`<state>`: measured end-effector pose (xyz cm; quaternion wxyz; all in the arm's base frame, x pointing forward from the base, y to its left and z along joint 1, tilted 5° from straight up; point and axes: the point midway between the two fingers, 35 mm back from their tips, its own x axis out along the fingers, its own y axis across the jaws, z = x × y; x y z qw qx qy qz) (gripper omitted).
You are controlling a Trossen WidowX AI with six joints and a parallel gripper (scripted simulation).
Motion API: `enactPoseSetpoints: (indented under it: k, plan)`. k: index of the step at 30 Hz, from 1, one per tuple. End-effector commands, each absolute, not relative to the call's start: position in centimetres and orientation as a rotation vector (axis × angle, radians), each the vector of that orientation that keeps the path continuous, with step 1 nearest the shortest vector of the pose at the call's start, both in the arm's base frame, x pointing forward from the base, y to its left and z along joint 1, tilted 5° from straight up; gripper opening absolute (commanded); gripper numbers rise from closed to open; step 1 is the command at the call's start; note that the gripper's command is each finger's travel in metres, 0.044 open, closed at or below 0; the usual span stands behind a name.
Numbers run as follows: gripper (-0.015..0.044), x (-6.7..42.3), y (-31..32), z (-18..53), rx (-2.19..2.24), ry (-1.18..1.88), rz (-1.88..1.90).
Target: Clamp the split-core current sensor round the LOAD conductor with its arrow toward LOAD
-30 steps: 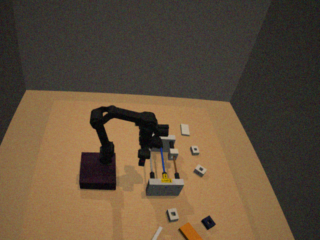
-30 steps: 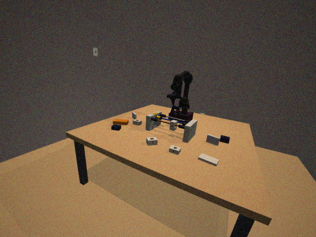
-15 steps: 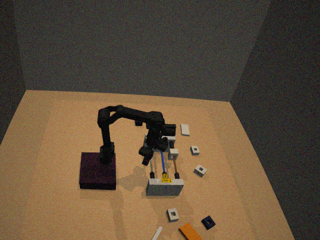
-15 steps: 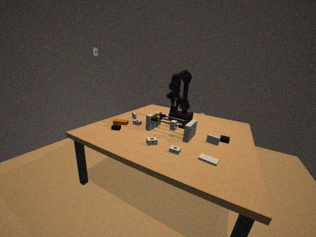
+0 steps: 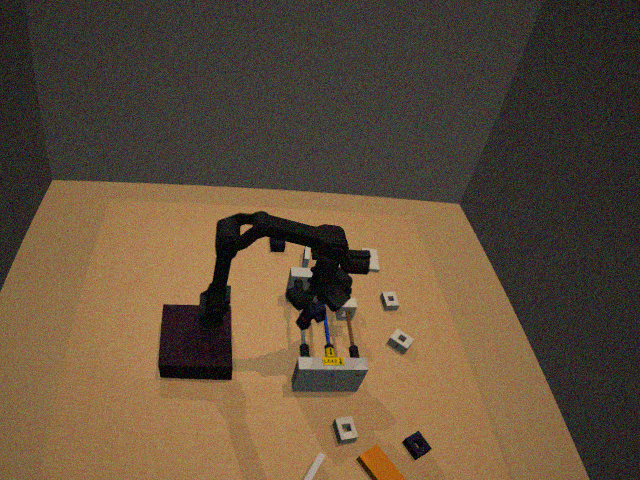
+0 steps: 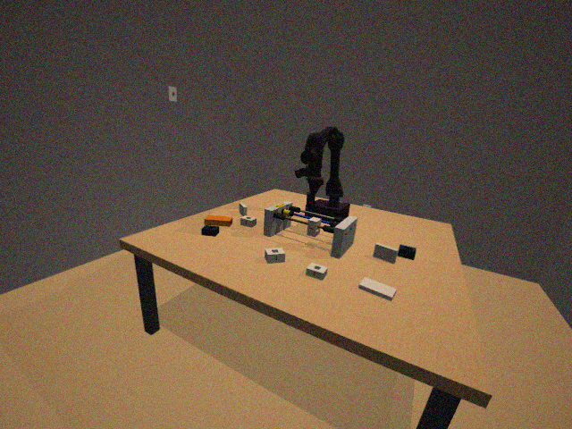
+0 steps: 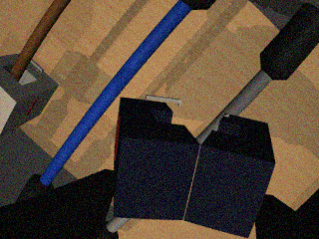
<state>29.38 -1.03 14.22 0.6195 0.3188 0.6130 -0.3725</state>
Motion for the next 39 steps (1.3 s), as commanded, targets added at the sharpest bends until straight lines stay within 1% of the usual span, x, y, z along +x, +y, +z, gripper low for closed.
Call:
enactPoseSetpoints:
  k: [1, 14, 39]
  plan:
    - [0.0000, 30.8, -1.0, 14.3, 0.839, 1.354, -0.945]
    - [0.0000, 34.6, -1.1, 13.3, 1.162, 1.163, -1.257]
    - [0.0000, 34.8, -1.4, 10.0, 1.167, 1.160, -1.261]
